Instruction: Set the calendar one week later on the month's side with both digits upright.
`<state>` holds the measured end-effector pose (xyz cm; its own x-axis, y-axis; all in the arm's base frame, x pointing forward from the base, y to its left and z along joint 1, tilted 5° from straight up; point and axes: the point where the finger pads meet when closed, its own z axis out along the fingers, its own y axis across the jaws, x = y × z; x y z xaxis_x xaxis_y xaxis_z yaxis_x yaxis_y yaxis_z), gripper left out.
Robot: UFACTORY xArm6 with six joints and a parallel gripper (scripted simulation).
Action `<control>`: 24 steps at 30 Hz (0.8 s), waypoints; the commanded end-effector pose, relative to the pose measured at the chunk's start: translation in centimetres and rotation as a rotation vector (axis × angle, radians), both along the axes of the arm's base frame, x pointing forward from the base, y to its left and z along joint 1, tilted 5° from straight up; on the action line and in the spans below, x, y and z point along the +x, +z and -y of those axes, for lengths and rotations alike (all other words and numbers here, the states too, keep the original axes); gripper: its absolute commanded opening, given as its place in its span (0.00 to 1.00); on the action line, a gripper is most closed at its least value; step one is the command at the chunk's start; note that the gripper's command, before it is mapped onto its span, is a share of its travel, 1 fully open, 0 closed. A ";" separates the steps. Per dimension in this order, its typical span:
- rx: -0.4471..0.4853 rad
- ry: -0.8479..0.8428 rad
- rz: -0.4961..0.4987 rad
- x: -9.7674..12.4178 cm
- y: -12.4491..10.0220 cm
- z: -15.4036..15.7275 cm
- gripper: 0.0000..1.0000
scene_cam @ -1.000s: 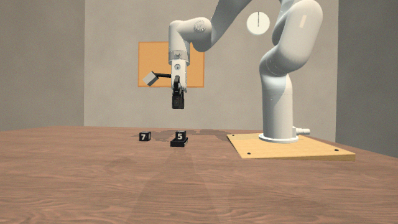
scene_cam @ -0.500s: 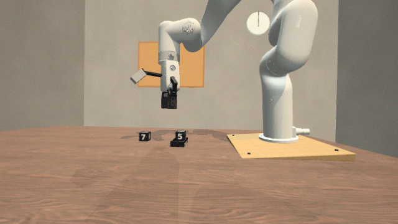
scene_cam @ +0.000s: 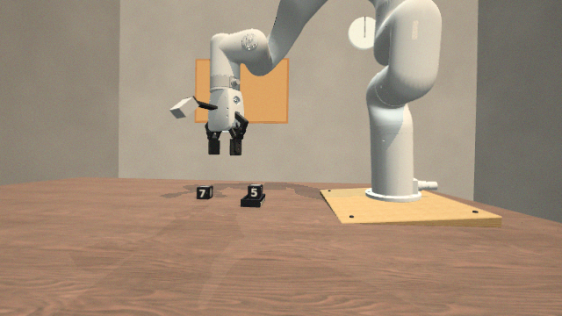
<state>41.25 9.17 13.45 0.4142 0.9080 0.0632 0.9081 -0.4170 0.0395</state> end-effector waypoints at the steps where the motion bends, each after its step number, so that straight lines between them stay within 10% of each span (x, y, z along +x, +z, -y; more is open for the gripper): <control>1: 0.008 0.114 -0.001 1.1 0.0 -0.1 1.00; 24: -0.024 0.636 0.025 5.6 -1.2 -0.1 1.00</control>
